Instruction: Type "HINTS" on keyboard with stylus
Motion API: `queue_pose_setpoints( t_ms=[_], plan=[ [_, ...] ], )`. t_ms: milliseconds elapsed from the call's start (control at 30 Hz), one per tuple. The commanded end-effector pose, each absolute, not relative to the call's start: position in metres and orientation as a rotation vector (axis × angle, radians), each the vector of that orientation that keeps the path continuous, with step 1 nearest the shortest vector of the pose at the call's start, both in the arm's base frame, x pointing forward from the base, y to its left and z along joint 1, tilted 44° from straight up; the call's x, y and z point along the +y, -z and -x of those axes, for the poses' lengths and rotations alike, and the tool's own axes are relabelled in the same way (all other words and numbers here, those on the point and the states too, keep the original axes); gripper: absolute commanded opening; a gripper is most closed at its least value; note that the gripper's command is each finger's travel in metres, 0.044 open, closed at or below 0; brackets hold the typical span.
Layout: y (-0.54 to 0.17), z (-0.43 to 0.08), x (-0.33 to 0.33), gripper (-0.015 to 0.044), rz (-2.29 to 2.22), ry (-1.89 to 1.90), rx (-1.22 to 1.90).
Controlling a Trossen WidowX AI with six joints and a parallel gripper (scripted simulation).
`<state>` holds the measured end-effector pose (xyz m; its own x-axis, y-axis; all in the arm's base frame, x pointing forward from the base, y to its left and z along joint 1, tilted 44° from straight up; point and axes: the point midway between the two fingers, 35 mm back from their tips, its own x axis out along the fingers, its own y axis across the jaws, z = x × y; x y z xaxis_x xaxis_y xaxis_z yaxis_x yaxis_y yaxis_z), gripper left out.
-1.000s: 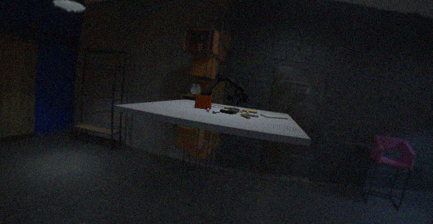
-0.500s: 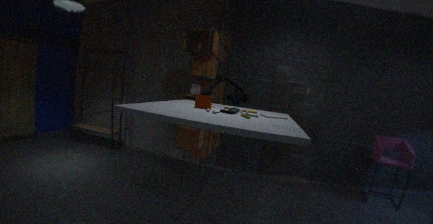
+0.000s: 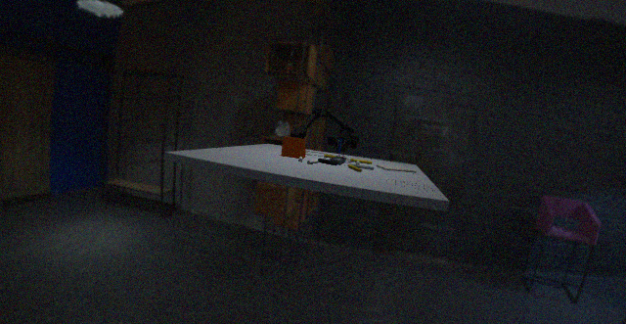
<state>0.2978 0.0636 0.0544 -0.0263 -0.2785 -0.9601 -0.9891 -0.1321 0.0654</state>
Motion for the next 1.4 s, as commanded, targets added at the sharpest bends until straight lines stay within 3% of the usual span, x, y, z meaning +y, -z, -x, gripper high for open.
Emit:
queue_pose_setpoints(
  t_ms=[0,1367],
  plan=[
    [-0.054,-0.298,0.065,0.0081,1.492,-1.201,1.380],
    [-0.044,-0.296,0.075,0.0081,1.492,-1.201,1.380]
  ],
)
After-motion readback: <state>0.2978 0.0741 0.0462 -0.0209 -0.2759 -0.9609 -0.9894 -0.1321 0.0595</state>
